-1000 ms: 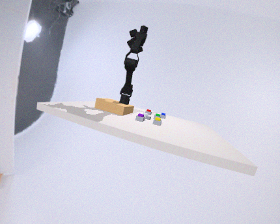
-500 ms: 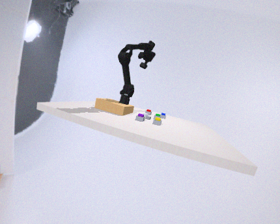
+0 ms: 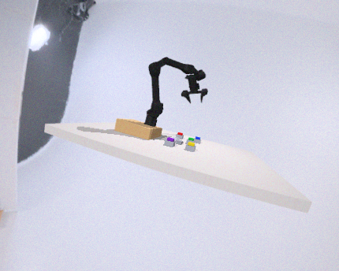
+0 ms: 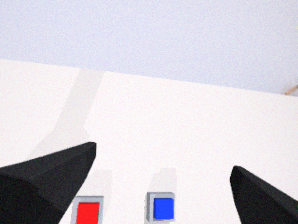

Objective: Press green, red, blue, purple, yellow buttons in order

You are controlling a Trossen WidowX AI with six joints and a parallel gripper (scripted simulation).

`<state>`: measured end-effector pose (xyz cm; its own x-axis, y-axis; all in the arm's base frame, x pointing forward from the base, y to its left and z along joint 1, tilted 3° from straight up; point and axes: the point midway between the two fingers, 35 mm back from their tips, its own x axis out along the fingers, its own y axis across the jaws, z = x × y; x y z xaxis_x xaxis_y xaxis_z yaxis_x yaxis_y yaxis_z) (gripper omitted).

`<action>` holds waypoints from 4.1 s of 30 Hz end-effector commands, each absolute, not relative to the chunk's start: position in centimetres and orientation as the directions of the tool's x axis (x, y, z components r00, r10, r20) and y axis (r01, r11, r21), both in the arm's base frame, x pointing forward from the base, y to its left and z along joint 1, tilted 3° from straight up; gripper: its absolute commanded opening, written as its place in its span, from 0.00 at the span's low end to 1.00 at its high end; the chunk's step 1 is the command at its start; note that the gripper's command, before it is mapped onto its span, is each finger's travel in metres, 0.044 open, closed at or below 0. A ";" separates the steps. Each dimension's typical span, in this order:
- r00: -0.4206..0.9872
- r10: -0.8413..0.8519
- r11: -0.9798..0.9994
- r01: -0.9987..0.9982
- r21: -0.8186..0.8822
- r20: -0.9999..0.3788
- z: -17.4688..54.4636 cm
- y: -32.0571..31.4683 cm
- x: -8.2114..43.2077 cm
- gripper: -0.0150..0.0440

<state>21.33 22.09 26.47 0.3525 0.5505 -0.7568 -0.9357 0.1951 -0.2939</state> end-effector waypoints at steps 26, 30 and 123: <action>0.074 0.025 0.999 0.044 0.028 -0.997 12.0 3.5 27.1 0.93; 0.074 0.025 0.999 0.044 0.028 -0.997 8.1 3.6 27.6 0.75; 0.070 0.029 0.999 0.044 0.032 -0.997 12.0 8.8 24.8 0.29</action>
